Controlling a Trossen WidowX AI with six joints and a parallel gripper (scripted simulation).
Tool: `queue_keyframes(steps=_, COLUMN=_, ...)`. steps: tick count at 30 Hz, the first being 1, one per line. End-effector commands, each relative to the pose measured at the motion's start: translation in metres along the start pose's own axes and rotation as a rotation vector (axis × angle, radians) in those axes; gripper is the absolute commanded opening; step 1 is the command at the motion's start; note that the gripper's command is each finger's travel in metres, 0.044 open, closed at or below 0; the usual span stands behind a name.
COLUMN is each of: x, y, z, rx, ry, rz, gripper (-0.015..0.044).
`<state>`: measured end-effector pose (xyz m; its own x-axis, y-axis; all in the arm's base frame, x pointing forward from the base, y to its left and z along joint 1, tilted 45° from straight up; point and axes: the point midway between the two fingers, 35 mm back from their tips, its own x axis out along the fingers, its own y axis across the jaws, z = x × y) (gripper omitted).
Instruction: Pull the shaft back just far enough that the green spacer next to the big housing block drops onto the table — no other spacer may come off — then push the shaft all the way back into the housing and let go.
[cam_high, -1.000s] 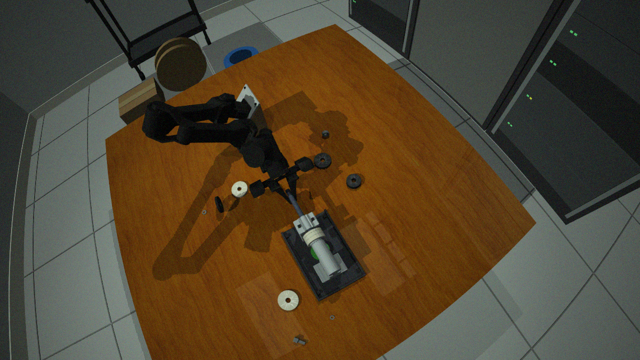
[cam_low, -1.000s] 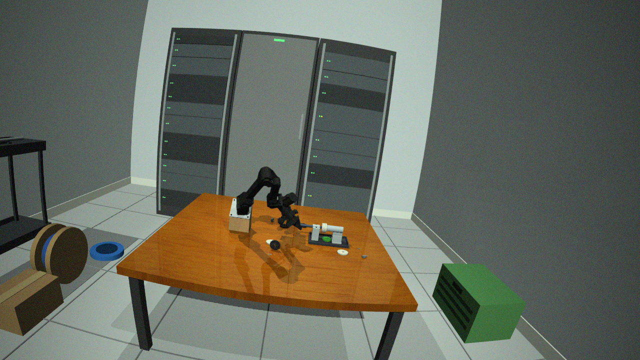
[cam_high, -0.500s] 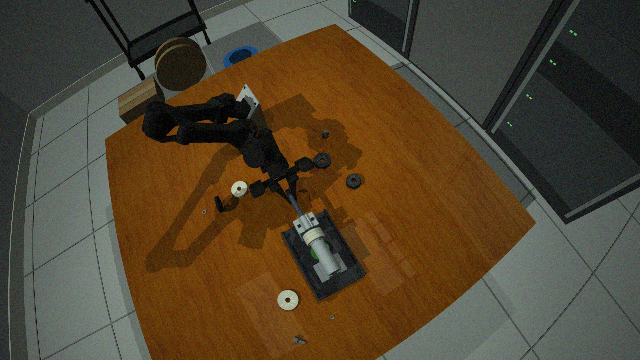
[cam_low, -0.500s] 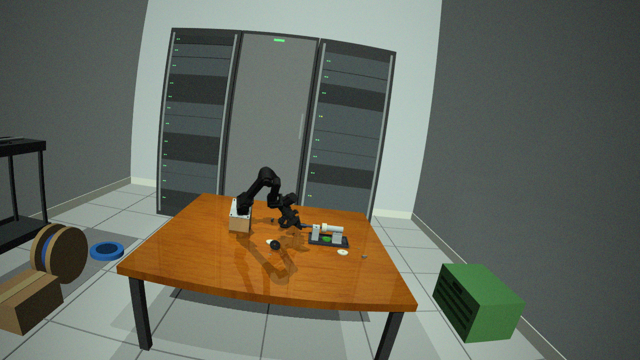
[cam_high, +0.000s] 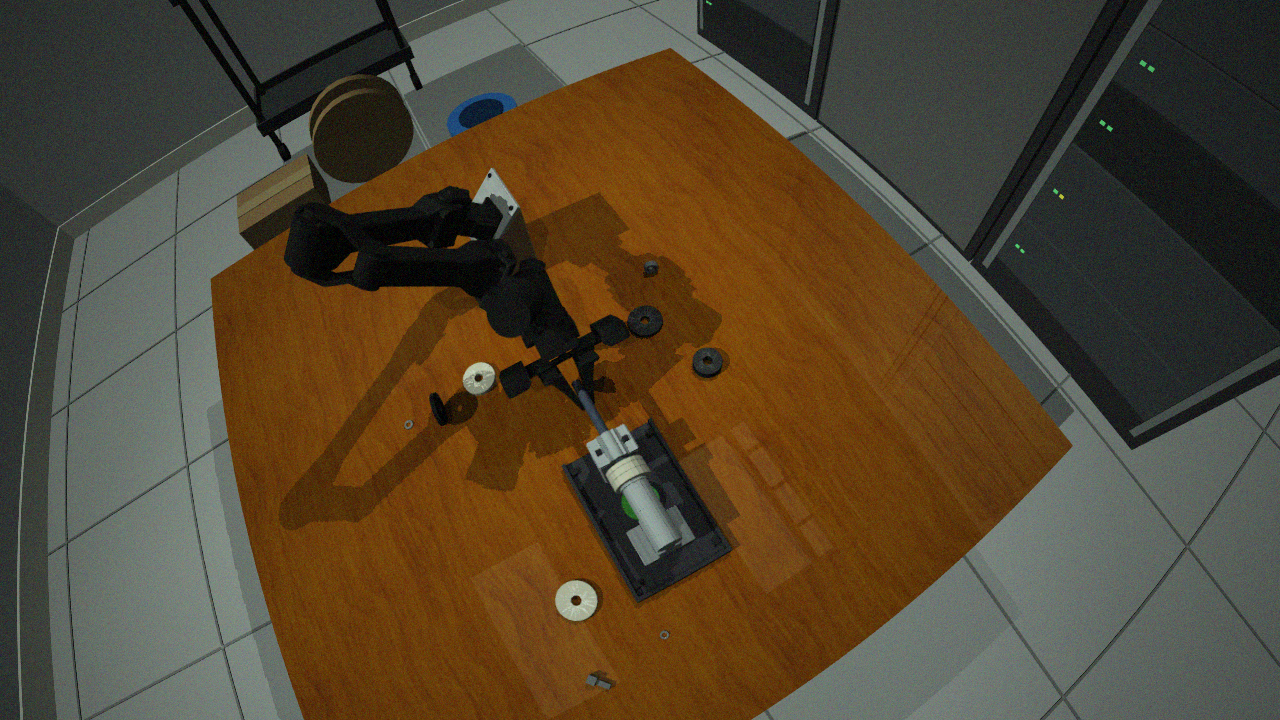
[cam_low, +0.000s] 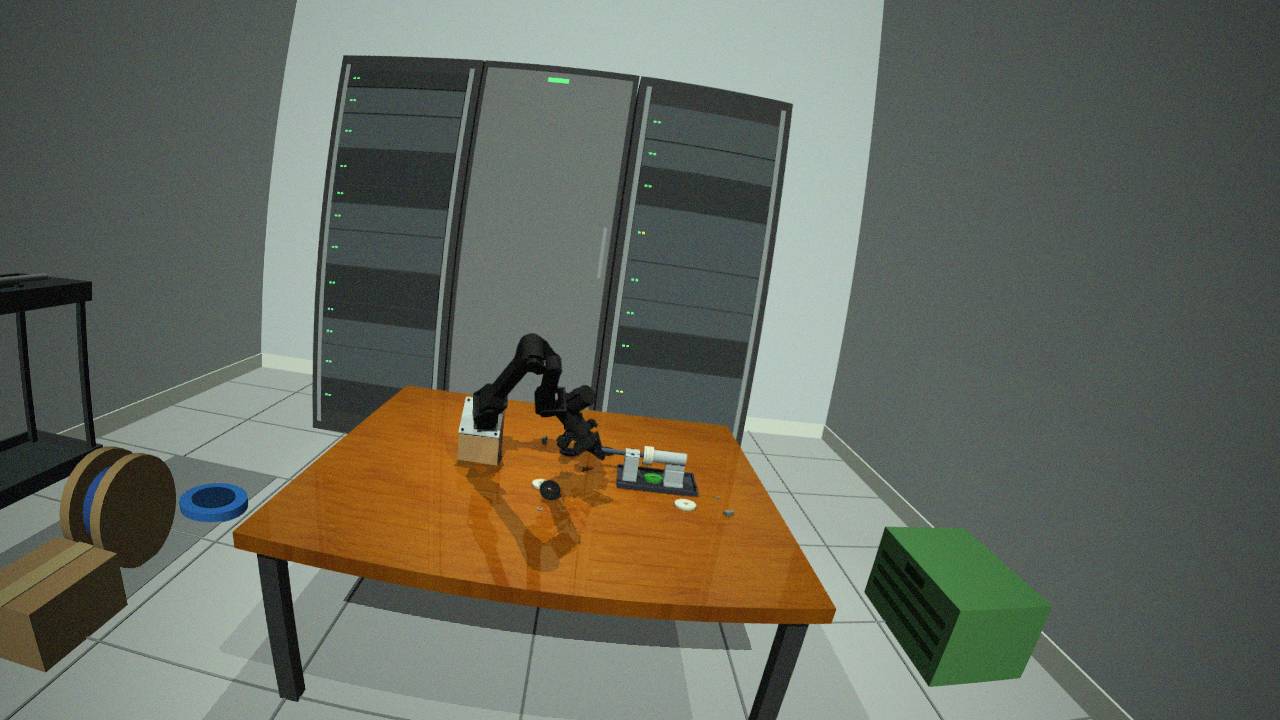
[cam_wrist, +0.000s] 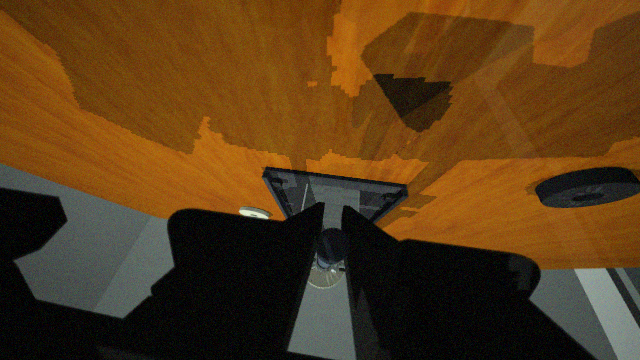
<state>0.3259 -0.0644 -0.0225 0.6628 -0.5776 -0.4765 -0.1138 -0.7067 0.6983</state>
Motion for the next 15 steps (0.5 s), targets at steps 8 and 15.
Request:
queue_keyframes(steps=8, x=0.0033, y=0.0005, z=-0.0060, rx=0.003, ry=0.007, rz=0.002, gripper=0.0000)
queue_keyframes(steps=15, x=0.0049, y=0.0006, z=-0.0077, rx=0.003, ry=0.007, rz=0.002, gripper=0.0000)
